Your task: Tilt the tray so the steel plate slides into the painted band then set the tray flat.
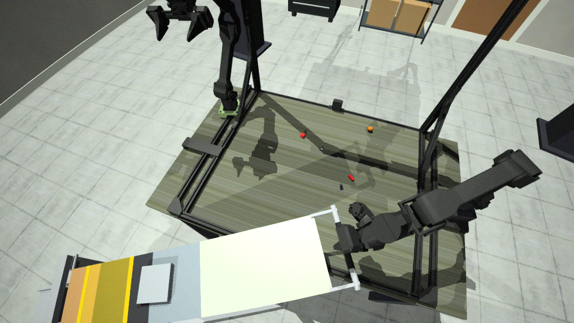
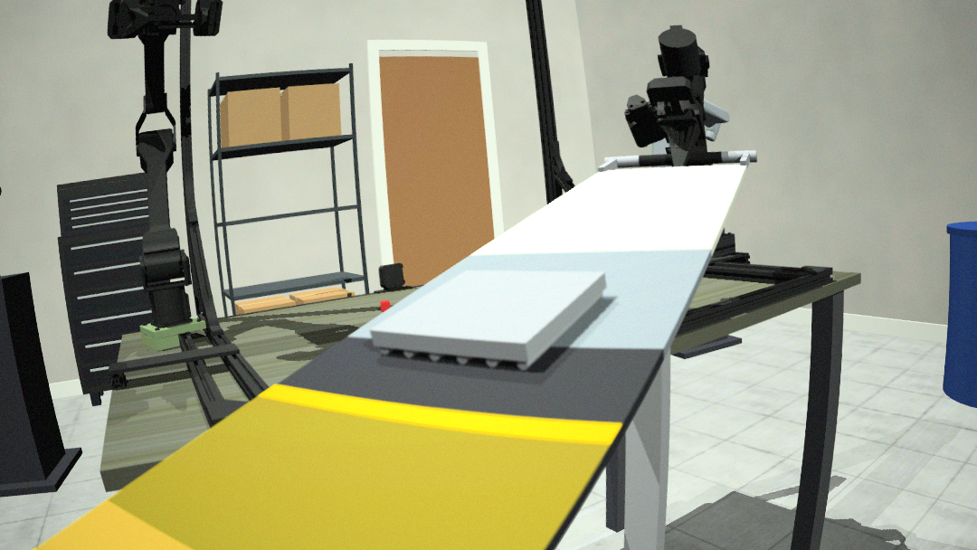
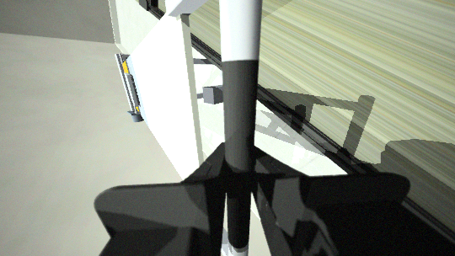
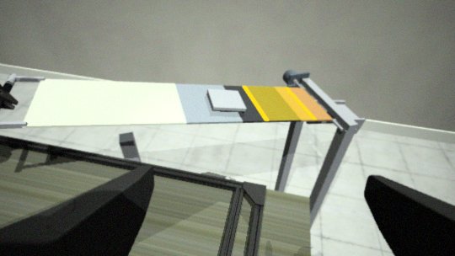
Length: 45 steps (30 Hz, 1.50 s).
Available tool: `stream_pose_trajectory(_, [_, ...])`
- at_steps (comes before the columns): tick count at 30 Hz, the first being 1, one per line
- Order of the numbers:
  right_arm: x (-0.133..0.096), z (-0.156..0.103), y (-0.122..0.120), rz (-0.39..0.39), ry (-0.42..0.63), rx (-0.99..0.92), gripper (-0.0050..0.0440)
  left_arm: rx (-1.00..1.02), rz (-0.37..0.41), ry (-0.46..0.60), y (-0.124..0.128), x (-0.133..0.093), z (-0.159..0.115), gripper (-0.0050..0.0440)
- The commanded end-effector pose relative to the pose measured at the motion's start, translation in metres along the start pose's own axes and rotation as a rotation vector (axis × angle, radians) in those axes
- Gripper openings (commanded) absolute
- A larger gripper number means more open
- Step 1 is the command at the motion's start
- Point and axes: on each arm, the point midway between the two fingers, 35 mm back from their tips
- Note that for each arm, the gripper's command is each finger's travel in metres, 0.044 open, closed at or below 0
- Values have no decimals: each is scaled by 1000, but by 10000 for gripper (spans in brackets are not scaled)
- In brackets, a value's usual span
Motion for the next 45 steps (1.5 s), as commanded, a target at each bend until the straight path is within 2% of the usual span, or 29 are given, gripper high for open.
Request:
stream_pose_trajectory(1, [0, 0, 0, 2, 0, -3, 440, 2, 35, -2, 10, -2, 1, 0])
stream_pose_trajectory(32, [0, 0, 0, 2, 0, -3, 440, 2, 61, -5, 27, -14, 3, 0])
stream_pose_trajectory(45, [0, 0, 0, 2, 0, -3, 440, 2, 67, -6, 27, -14, 3, 0])
Point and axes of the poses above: on each arm, the point midway between the two fingers, 35 mm back from their tips, its own x axis out along the fingers, its own y axis across the jaws, z = x × y, and after that the axes turned 7 degrees about -x, right-handed
